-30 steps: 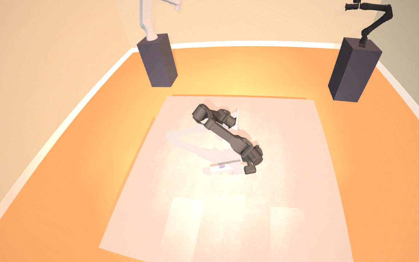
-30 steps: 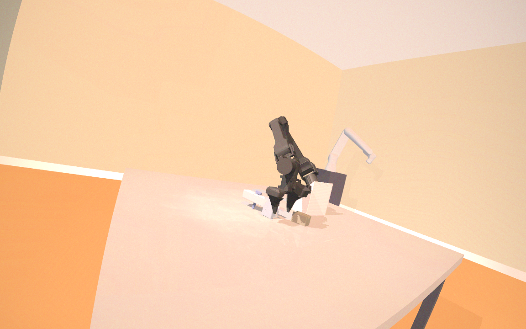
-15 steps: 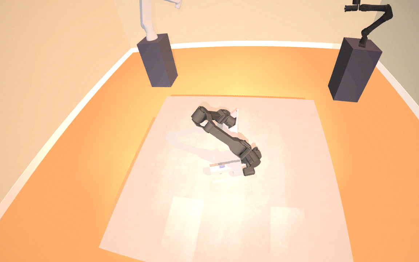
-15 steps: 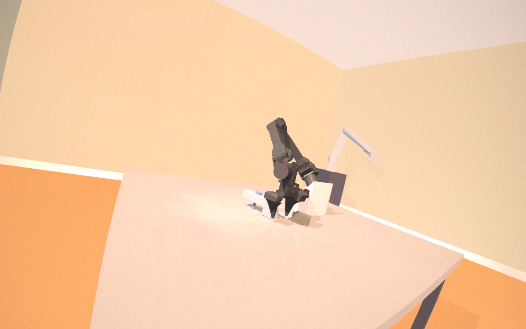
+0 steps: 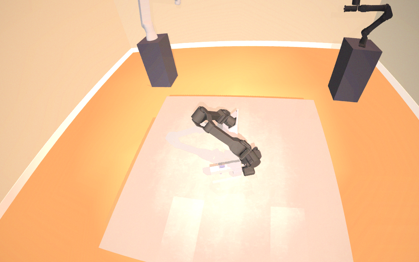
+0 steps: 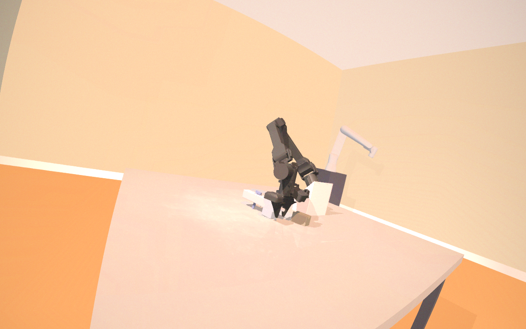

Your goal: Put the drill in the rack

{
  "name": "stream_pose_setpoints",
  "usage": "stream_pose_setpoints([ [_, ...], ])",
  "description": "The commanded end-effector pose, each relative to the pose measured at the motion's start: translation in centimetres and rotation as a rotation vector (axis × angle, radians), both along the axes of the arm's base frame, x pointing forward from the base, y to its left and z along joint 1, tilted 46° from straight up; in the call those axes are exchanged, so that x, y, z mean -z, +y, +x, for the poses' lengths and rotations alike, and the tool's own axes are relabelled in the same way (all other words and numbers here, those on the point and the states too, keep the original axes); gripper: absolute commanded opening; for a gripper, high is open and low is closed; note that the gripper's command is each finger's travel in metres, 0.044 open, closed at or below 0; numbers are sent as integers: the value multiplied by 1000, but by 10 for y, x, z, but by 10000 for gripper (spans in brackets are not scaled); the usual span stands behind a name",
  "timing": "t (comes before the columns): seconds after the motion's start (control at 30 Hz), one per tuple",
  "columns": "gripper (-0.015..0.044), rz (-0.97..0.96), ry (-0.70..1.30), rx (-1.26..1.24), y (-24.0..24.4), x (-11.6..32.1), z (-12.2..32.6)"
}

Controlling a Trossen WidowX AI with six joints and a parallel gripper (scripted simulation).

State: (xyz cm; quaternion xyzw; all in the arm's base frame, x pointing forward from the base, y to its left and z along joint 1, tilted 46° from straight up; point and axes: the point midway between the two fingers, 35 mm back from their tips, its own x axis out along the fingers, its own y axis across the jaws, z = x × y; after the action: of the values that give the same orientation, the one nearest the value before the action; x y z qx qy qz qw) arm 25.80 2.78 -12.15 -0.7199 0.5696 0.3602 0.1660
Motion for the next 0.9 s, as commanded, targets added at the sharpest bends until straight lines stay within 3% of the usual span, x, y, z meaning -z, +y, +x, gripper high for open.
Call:
stream_pose_setpoints([
  [0.0, 99, 0, -1, 0, 0, 0, 0],
  [0.1, 20, 0, -1, 0, 0, 0, 0],
  [0.2, 0, 0, -1, 0, 0, 0, 0],
  [0.87, 0, -6, 8, -4, 10, 10, -6],
])
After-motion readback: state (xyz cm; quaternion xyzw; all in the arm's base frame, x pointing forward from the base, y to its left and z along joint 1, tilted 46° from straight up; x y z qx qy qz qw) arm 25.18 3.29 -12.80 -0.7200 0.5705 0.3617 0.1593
